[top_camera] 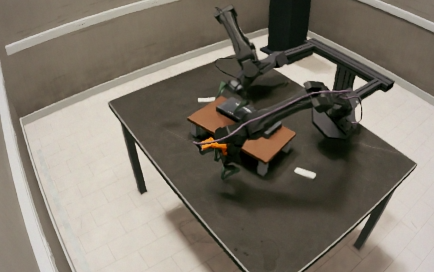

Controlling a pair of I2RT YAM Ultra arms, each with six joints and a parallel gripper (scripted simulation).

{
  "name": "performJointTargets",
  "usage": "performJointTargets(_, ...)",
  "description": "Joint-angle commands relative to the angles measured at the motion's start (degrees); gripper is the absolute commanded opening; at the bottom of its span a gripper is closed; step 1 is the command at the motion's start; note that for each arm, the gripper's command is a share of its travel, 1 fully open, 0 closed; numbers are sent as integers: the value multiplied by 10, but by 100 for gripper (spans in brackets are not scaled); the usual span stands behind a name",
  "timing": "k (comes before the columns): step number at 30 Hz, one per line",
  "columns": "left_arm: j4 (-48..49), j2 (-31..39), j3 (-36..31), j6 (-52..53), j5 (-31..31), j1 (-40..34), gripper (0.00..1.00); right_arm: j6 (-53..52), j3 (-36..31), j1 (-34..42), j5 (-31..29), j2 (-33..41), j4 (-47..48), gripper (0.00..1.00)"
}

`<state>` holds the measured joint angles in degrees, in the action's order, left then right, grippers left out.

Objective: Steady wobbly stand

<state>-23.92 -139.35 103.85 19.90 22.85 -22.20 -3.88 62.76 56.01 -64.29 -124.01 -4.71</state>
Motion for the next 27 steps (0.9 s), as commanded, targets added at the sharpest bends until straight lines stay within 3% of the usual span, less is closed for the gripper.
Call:
performJointTargets(1, 3, 10, 7, 0, -4, -11, 100, -2, 6, 7, -5, 7, 2, 100)
performJointTargets(18, 4, 10, 6, 0, -4, -11, 100, -2, 6, 7, -5, 7, 2, 100)
performJointTargets(19, 4, 10, 6, 0, -4, -11, 43, -2, 6, 7, -5, 7, 2, 100)
performJointTargets(27, 4, 10, 6, 0, -4, -11, 43, -2, 6, 7, -5, 7, 2, 100)
